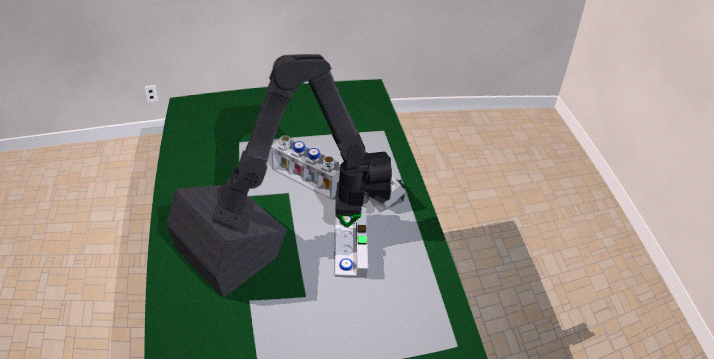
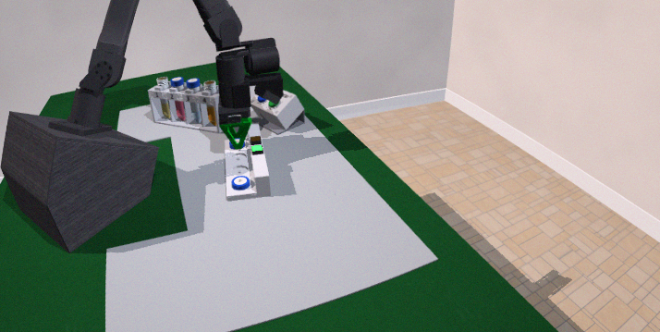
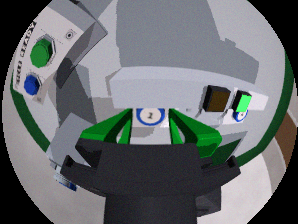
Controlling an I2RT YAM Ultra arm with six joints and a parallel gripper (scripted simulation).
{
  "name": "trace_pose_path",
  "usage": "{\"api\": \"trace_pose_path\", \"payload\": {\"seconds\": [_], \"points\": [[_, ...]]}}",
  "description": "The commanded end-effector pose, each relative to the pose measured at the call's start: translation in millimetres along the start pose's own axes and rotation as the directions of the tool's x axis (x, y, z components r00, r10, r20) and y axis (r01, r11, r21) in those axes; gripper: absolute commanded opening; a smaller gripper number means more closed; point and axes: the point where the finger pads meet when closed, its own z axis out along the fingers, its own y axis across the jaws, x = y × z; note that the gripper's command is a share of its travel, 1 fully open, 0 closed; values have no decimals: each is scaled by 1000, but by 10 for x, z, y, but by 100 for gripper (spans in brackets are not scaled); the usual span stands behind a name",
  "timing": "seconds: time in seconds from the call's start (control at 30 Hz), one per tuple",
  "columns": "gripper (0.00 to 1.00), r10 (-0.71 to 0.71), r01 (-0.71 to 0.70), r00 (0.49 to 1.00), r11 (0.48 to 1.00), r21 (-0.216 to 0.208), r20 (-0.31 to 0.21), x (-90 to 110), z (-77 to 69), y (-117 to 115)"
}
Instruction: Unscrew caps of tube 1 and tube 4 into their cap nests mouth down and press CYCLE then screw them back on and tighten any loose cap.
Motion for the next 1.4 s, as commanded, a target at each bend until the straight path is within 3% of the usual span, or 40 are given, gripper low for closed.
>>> {"api": "trace_pose_path", "payload": {"seconds": [0.0,0.53,0.57,1.03,1.37], "points": [[47,-2,2,1000,1000,-2,12,-28,-19,8],[47,-2,2,1000,1000,-2,12,-13,-18,8],[0,-2,2,1000,1000,-2,12,-13,-18,8],[0,-2,2,1000,1000,-2,12,-13,-18,8],[0,-3,3,1000,1000,-1,12,-9,-518,7]]}}
